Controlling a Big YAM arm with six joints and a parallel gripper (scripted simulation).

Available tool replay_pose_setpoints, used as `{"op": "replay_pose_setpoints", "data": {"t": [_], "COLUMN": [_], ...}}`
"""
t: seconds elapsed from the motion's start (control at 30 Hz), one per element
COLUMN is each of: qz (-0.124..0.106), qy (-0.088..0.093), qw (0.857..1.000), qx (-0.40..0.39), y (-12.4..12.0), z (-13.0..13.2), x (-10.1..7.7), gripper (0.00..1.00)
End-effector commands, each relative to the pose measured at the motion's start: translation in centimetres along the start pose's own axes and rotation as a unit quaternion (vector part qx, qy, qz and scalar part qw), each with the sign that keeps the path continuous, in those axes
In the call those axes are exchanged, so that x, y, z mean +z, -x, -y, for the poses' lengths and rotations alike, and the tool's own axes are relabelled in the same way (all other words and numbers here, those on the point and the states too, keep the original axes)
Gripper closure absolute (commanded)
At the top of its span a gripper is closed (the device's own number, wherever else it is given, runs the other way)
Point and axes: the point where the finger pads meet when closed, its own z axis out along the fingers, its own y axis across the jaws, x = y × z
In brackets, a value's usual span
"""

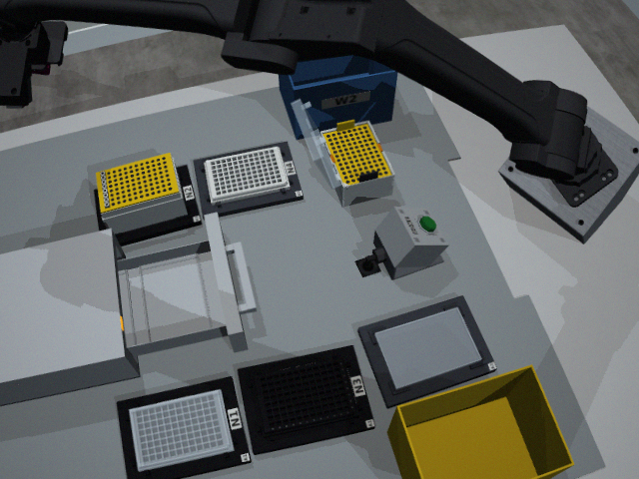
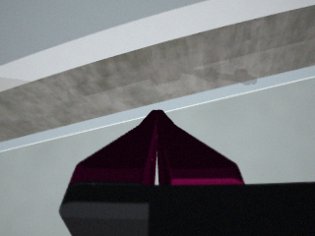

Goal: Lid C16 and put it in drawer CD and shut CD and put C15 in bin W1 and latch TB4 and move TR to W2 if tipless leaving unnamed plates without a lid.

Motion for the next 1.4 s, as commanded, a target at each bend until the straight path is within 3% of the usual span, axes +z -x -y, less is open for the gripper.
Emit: {"op": "replay_pose_setpoints", "data": {"t": [0.0,0.07,0.17,0.2,0.27,0.37,0.4,0.47,0.6,0.63,0.7,0.83,0.87,0.93,1.03,1.07,1.13,1.17,1.3,1.33,1.37], "qz": [0.005,0.012,0.008,0.018,0.025,0.022,0.03,0.037,0.035,0.04,0.047,0.046,0.053,0.06,0.058,0.064,0.064,0.061,0.069,0.074,0.078], "qy": [-0.013,-0.011,-0.023,-0.008,-0.005,-0.017,-0.002,0.001,-0.009,0.004,0.009,-0.003,0.013,0.018,0.006,0.022,0.022,0.023,0.016,0.033,0.037], "qw": [1.0,0.999,0.999,0.998,0.996,0.996,0.995,0.992,0.992,0.989,0.985,0.986,0.982,0.977,0.978,0.974,0.974,0.967,0.969,0.963,0.959], "qx": [0.02,0.044,0.041,0.06,0.084,0.081,0.099,0.125,0.121,0.142,0.166,0.16,0.179,0.202,0.2,0.218,0.218,0.245,0.239,0.257,0.272], "y": [1.7,2.1,2.7,3.2,3.6,4.2,4.7,5.0,5.5,5.4,5.9,7.1,7.5,8.0,8.5,8.8,8.8,7.4,9.8,10.1,10.3], "z": [0.5,0.0,-0.1,-1.0,-1.6,-1.8,-2.7,-3.3,-3.4,-4.2,-4.9,-5.5,-6.5,-7.2,-7.6,-8.6,-8.6,-9.1,-9.9,-10.8,-11.2], "x": [-2.9,-3.6,-4.7,-5.0,-5.6,-6.6,-6.9,-7.5,-8.1,-8.5,-9.1,-10.2,-10.4,-11.0,-11.8,-12.0,-12.0,-12.5,-13.2,-13.5,-13.7], "gripper": [1.0,1.0,1.0,1.0,1.0,1.0,1.0,1.0,1.0,1.0,1.0,1.0,1.0,1.0,1.0,1.0,1.0,1.0,1.0,1.0,1.0]}}
